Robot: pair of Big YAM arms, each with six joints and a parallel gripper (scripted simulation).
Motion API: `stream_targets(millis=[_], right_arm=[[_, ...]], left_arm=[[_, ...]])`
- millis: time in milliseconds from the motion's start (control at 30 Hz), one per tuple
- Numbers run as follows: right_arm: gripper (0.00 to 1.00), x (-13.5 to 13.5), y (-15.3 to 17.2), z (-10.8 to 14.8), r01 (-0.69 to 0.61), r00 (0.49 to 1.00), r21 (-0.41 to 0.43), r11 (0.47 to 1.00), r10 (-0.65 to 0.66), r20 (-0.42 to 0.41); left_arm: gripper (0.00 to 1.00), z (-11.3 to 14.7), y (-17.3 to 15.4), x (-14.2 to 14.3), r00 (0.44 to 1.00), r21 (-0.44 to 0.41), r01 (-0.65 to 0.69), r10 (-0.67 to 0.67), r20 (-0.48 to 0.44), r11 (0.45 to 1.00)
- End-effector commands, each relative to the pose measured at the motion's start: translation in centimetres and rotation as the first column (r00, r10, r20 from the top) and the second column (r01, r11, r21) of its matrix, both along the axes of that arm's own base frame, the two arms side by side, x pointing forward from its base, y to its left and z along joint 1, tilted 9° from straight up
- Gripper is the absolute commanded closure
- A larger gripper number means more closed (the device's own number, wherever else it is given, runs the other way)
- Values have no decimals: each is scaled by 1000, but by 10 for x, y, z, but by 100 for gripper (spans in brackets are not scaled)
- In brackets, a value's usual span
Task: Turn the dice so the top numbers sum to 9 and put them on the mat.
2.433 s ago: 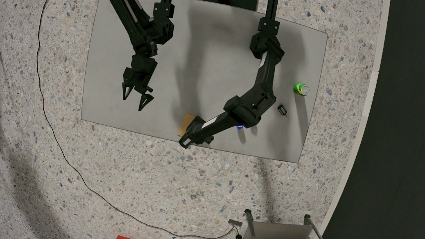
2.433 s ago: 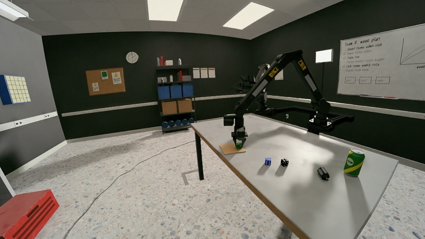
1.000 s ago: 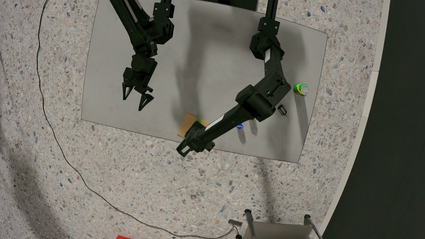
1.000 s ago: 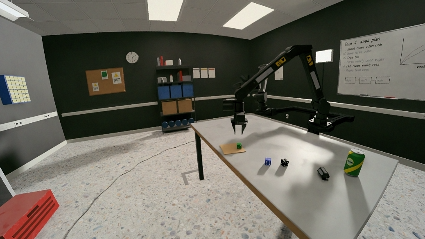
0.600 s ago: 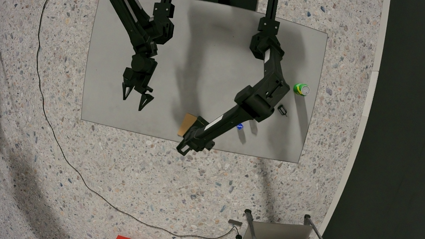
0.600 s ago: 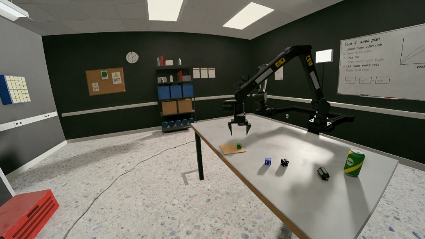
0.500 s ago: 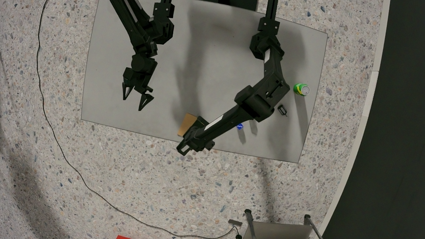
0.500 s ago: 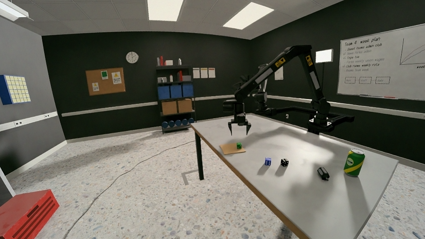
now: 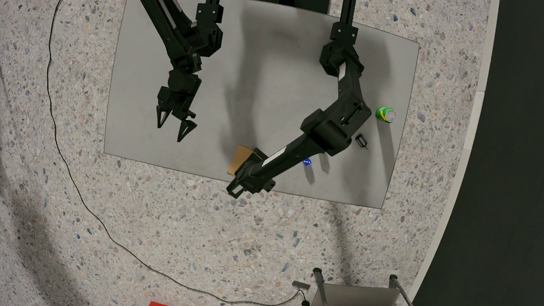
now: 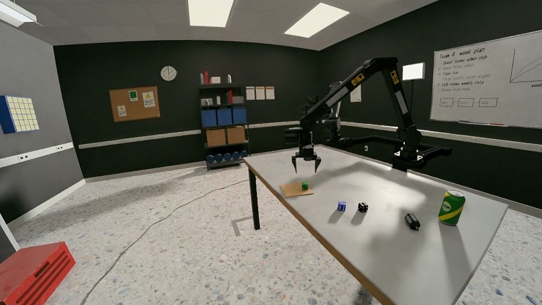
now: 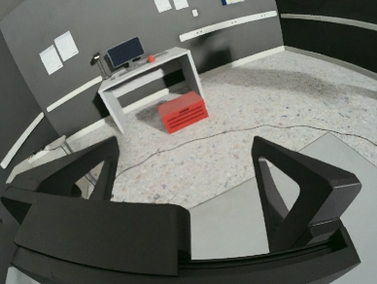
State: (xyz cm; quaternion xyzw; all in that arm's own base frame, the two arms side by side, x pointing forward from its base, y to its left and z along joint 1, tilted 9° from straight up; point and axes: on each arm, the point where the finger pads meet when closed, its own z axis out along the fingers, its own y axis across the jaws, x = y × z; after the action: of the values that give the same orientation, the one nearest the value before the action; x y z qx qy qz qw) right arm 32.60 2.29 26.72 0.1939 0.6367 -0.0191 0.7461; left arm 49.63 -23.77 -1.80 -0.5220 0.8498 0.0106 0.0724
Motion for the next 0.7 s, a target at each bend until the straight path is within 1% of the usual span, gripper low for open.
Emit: stream_targets(millis=[0,33,100,233,333,367,400,500,600,667], right_arm=[[0,1,0,3,0,1000,3,1000,0,7],[0,1,0,3,0,1000,3,1000,0,7],[0,1,0,3,0,1000,3,1000,0,7],[0,1,0,3,0,1000,3,1000,0,7],[0,1,0,3,0,1000,3,1000,0,7],[0,1,0,3,0,1000,3,1000,0,7],[0,1,0,3,0,1000,3,1000,0,7],[0,1,0,3,0,1000,3,1000,0,7],[0,1,0,3,0,1000,3,1000,0,7],[0,1,0,3,0,1000,3,1000,0,7]], left_arm=[[0,18,8,11,999,-16,22,-21,38,1000],[0,18,8,11,999,-16,22,-21,38,1000],[0,18,18,11,998,-11,62,-61,33,998],[0,20,52,8,981,8,195,-195,19,981],[0,21,87,2,943,27,332,-333,1,943],[0,21,87,2,942,27,335,-335,1,942],[0,22,98,0,926,33,378,-378,-5,925],[0,22,113,-4,900,40,436,-436,-14,899],[0,22,114,-4,899,40,438,-438,-14,898],[0,23,136,-11,852,50,523,-522,-28,851]])
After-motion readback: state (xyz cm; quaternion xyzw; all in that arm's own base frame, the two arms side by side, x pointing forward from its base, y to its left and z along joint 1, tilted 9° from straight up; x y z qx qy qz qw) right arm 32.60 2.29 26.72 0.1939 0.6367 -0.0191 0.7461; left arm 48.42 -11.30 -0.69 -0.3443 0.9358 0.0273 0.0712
